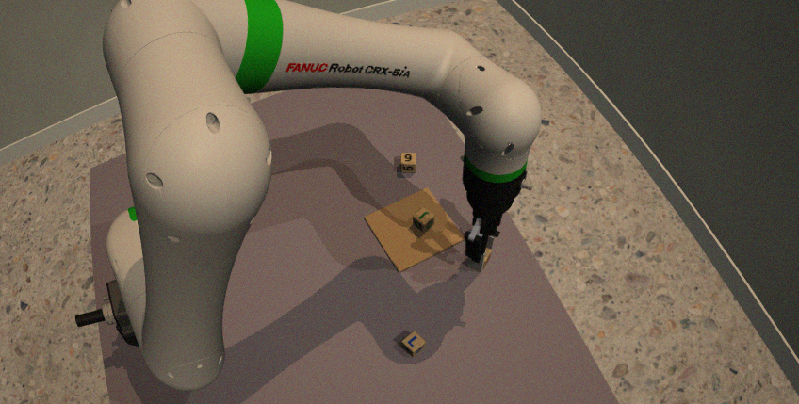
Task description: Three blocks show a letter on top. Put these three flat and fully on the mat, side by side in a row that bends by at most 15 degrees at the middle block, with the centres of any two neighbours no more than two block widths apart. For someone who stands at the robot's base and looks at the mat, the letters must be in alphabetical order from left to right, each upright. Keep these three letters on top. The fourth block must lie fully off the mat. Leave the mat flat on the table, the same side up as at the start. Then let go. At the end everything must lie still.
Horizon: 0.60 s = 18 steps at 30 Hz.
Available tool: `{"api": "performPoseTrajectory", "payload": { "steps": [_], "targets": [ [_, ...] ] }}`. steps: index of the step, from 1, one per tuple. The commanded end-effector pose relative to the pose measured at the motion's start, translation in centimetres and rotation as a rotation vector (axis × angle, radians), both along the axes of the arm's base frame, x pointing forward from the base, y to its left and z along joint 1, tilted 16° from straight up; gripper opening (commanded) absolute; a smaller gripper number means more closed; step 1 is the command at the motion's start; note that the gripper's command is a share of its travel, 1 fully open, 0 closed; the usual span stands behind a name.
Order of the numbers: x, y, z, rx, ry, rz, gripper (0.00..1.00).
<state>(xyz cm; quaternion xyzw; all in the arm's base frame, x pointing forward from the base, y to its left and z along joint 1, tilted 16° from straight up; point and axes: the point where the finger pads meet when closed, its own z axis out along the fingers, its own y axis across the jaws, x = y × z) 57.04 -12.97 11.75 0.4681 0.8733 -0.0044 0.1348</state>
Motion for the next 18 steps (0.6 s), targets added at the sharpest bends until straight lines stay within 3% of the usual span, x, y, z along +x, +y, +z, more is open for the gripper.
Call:
{"api": "performPoseTrajectory", "payload": {
  "steps": [1,9,18],
  "targets": [
    [0.0,0.0,0.0,0.0,0.0,0.0,0.16],
    [-0.2,0.1,1.0,0.0,0.0,0.0,0.16],
    [-1.7,1.0,7.0,0.0,0.0,0.0,0.16]
  ]
}}
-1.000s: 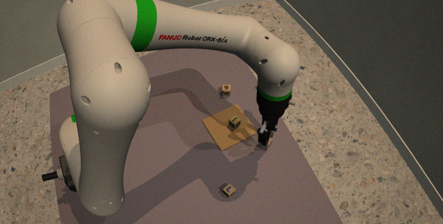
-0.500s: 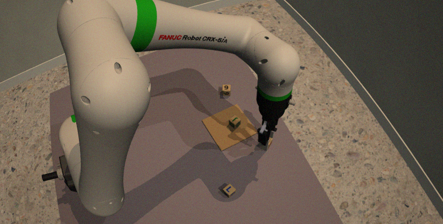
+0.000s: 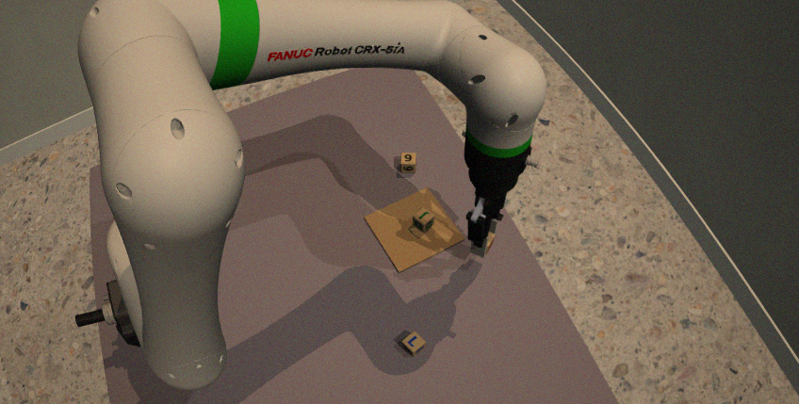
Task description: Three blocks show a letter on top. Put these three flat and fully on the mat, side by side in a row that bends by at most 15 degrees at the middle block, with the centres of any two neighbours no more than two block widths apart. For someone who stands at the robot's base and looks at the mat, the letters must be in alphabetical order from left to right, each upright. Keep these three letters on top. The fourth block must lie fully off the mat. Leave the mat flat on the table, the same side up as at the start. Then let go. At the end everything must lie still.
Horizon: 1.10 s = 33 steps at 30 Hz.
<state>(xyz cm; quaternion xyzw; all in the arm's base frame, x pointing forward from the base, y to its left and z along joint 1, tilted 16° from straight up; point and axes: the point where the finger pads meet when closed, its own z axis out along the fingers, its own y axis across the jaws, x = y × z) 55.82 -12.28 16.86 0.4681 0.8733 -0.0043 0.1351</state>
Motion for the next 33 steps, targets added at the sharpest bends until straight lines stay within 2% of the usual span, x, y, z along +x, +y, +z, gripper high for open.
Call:
{"api": "performPoseTrajectory", "payload": {
  "steps": [1,5,24,33],
  "targets": [
    [-0.6,0.4,2.5,0.0,0.0,0.0,0.16],
    [-1.0,0.6,4.2,0.0,0.0,0.0,0.16],
    [-1.2,1.0,4.5,-0.011,0.008,0.048,0.16],
    [-1.8,3.5,4.0,-0.084,0.053,0.36,0.16]
  ]
}}
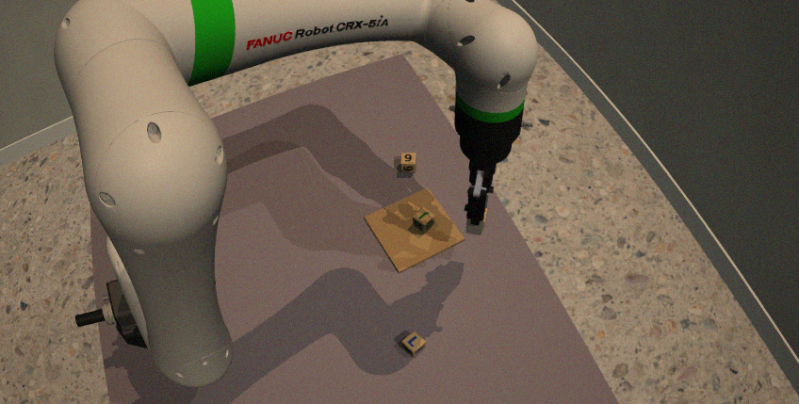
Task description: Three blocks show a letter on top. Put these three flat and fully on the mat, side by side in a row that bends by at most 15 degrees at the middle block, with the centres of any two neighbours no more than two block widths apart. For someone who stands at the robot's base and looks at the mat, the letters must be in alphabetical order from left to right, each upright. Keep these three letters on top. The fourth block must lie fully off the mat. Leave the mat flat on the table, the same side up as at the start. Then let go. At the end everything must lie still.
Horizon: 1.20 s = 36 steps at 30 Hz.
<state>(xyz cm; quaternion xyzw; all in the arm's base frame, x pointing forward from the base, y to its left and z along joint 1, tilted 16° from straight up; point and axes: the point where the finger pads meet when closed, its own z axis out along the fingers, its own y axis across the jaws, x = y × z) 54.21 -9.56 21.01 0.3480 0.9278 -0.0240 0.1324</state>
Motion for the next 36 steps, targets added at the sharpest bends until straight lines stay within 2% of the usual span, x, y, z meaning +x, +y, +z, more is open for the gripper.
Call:
{"api": "performPoseTrajectory", "payload": {
  "steps": [1,6,8,9,23,25,26,36],
  "targets": [
    [-0.3,1.0,-0.2,-0.027,0.019,0.135,0.16],
    [-0.6,2.2,-0.4,-0.064,0.042,0.291,0.16],
    [-0.6,2.2,-0.4,-0.064,0.042,0.291,0.16],
    [-0.8,2.9,-0.5,-0.085,0.054,0.38,0.16],
    [-2.0,5.9,-1.1,-0.183,0.114,0.798,0.16],
    [-2.0,5.9,-1.1,-0.183,0.114,0.798,0.16],
    [-2.2,6.5,-1.2,-0.204,0.126,0.888,0.16],
    [-3.1,8.5,-1.7,-0.274,0.167,1.182,0.16]
  ]
}}
